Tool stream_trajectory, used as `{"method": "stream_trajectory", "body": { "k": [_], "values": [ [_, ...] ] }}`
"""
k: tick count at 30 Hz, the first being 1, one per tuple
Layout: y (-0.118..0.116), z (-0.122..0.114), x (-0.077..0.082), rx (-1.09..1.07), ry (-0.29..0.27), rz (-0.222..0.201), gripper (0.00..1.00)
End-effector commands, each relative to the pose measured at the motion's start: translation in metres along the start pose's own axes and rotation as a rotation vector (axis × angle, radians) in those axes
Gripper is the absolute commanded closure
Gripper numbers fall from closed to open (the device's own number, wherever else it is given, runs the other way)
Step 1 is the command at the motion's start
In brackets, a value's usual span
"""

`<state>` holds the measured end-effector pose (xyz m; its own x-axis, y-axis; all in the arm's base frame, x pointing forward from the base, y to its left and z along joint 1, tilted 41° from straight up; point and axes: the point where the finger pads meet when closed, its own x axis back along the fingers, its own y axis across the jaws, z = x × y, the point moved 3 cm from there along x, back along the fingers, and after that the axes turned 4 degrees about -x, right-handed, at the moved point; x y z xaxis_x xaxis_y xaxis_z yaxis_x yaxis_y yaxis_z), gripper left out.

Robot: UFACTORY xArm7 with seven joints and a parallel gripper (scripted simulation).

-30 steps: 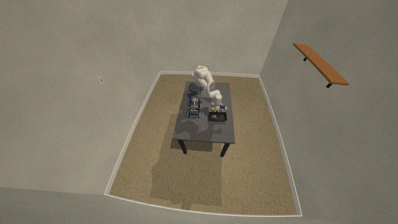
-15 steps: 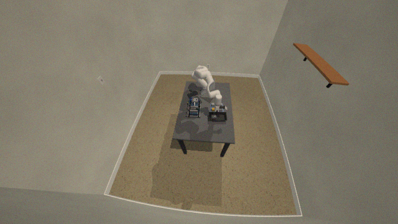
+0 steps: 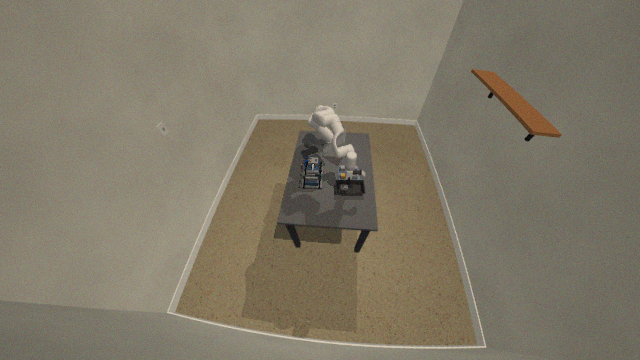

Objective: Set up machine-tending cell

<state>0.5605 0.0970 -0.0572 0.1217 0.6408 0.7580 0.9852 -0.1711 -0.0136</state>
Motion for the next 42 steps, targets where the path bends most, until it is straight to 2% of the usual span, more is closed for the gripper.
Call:
{"method": "stream_trajectory", "body": {
  "k": [1,12,14,27,42],
  "values": [
    [0.001,0.001,0.006,0.000,0.003,-0.005,1.00],
    [0.001,0.001,0.029,0.000,0.003,-0.005,1.00],
    [0.001,0.001,0.029,0.000,0.003,-0.005,1.00],
    [0.001,0.001,0.059,0.000,0.003,-0.005,1.00],
    [0.001,0.000,0.067,0.000,0.003,-0.005,1.00]
  ]
}}
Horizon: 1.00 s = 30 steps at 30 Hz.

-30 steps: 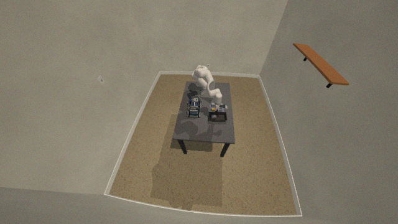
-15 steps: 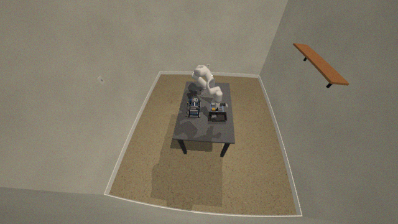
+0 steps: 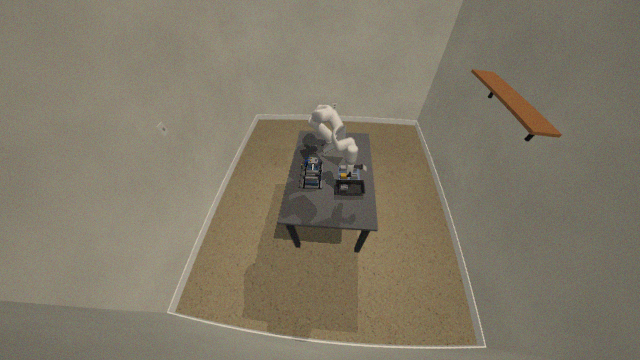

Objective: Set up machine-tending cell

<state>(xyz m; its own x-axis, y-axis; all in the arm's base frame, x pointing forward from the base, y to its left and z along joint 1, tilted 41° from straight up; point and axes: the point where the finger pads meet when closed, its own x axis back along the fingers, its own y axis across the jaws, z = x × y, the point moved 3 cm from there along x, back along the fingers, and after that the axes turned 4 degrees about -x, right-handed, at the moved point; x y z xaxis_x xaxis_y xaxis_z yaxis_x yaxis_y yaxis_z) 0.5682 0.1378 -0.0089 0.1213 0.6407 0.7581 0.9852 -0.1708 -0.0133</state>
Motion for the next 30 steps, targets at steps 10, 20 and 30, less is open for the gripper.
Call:
{"method": "stream_trajectory", "body": {
  "k": [10,20,30],
  "values": [
    [0.018,-0.090,0.035,-0.026,-0.043,-0.066,1.00],
    [0.015,-0.188,0.051,-0.047,-0.066,-0.087,1.00],
    [-0.008,-0.272,0.041,-0.044,-0.054,-0.065,1.00]
  ]
}}
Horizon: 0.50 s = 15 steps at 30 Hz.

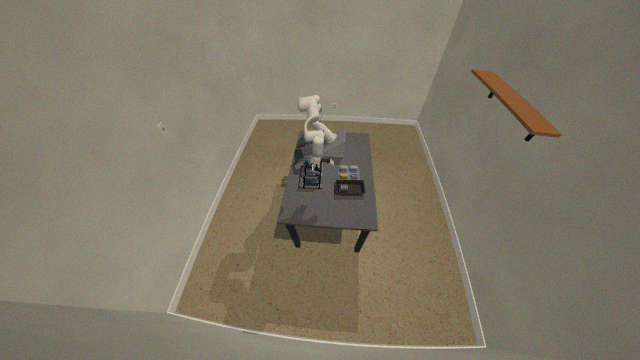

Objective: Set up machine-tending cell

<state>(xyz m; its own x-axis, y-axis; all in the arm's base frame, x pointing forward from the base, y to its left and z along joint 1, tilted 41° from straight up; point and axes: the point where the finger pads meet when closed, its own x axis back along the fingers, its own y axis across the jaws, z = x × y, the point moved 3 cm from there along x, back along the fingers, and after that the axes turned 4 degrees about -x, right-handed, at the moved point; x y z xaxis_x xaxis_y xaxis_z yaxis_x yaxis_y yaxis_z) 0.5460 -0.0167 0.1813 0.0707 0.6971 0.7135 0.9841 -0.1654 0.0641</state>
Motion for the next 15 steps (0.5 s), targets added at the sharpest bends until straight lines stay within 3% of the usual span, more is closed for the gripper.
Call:
{"method": "stream_trajectory", "body": {
  "k": [1,8,15],
  "values": [
    [-0.012,-0.038,-0.006,0.006,0.013,0.000,1.00],
    [-0.046,-0.088,-0.037,0.040,0.057,0.047,1.00],
    [-0.052,-0.094,-0.044,0.048,0.067,0.056,1.00]
  ]
}}
